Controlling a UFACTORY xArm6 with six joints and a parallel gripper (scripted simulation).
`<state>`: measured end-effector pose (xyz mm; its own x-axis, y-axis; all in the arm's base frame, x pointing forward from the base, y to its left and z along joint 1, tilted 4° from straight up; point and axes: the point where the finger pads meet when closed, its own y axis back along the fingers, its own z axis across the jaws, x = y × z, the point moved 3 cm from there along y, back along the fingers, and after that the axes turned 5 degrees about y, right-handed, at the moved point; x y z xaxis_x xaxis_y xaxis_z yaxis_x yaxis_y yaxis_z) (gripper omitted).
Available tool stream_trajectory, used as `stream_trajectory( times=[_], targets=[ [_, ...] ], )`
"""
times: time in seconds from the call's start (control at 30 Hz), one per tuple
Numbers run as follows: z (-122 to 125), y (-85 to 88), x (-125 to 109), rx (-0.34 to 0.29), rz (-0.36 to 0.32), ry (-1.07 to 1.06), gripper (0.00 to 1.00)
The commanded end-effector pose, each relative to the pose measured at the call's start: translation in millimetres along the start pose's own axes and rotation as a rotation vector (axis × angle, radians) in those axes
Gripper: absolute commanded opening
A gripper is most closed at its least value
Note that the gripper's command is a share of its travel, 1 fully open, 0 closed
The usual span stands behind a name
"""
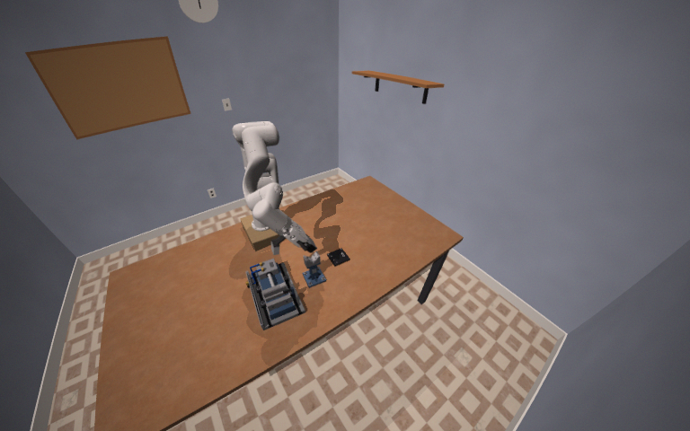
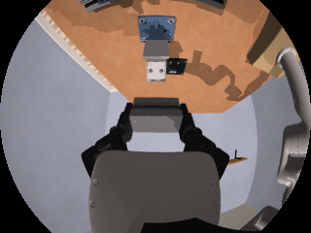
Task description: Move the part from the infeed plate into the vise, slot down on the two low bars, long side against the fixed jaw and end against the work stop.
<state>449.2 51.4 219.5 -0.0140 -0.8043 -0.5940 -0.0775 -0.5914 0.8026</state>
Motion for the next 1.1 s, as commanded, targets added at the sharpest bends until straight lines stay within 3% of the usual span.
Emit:
stream_trajectory(
  times=[0.0, 0.53, 1.07],
  targets=[
    [-0.8, 1.2, 0.7, 0.005, -0.036, 0.003, 0.0],
    [-0.4, 0.7, 5.9, 0.017, -0.162, 0.003, 0.0],
    [-0.2, 0.3, 7.9, 0.021, -0.21, 0.003, 0.0]
  ],
)
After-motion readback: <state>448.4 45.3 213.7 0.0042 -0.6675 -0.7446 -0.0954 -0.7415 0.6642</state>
